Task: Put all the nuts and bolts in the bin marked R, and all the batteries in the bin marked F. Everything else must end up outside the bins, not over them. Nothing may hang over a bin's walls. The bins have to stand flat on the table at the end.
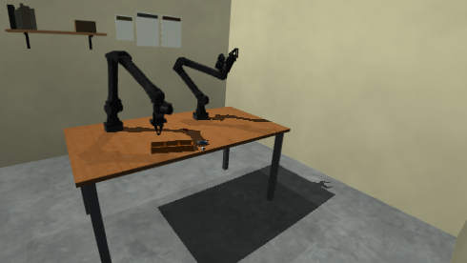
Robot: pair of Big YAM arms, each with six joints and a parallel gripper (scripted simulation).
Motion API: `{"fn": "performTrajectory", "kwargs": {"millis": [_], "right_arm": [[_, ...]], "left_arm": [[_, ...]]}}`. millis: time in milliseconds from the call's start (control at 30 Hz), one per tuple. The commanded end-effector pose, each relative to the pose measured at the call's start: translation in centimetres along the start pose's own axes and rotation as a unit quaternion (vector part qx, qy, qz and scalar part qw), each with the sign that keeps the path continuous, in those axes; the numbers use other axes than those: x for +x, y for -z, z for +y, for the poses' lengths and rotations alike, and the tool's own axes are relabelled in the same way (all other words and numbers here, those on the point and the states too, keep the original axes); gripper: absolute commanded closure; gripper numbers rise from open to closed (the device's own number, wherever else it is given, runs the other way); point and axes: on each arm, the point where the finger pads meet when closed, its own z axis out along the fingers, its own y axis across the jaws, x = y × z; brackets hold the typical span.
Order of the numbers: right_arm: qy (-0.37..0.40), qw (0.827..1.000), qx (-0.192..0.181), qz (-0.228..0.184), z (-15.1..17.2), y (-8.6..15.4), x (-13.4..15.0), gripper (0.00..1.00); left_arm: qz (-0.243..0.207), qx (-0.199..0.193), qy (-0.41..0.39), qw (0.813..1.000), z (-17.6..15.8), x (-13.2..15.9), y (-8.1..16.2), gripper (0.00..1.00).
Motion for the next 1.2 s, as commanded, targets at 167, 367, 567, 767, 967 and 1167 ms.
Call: {"fn": "performTrajectory", "kwargs": {"millis": [167, 367, 567, 767, 967, 1167], "right_arm": [[0.083, 0.996, -0.013, -0.015, 0.9, 1.8, -7.2, 0.89], [0.146, 0.989, -0.009, -0.014, 0.7, 1.8, -9.6, 0.89], [0.224, 0.975, -0.004, -0.010, 0.4, 1.8, -13.2, 0.89], [0.294, 0.956, 0.003, -0.006, 0.6, 2.2, -11.7, 0.89], [0.359, 0.933, 0.003, -0.006, -0.3, 2.2, -12.3, 0.89], [0.434, 0.901, 0.006, -0.005, -0.3, 2.2, -12.2, 0.89]], "left_arm": [[-0.016, -0.003, -0.008, 1.000, 0.4, -1.1, -0.1, 0.00], [-0.016, -0.003, -0.008, 1.000, 0.4, -1.1, -0.1, 0.00], [-0.016, -0.003, -0.008, 1.000, 0.4, -1.1, -0.1, 0.00], [-0.016, -0.003, -0.008, 1.000, 0.4, -1.1, -0.1, 0.00], [-0.016, -0.003, -0.008, 1.000, 0.4, -1.1, -0.1, 0.00], [-0.016, -0.003, -0.008, 1.000, 0.4, -1.1, -0.1, 0.00]]}}
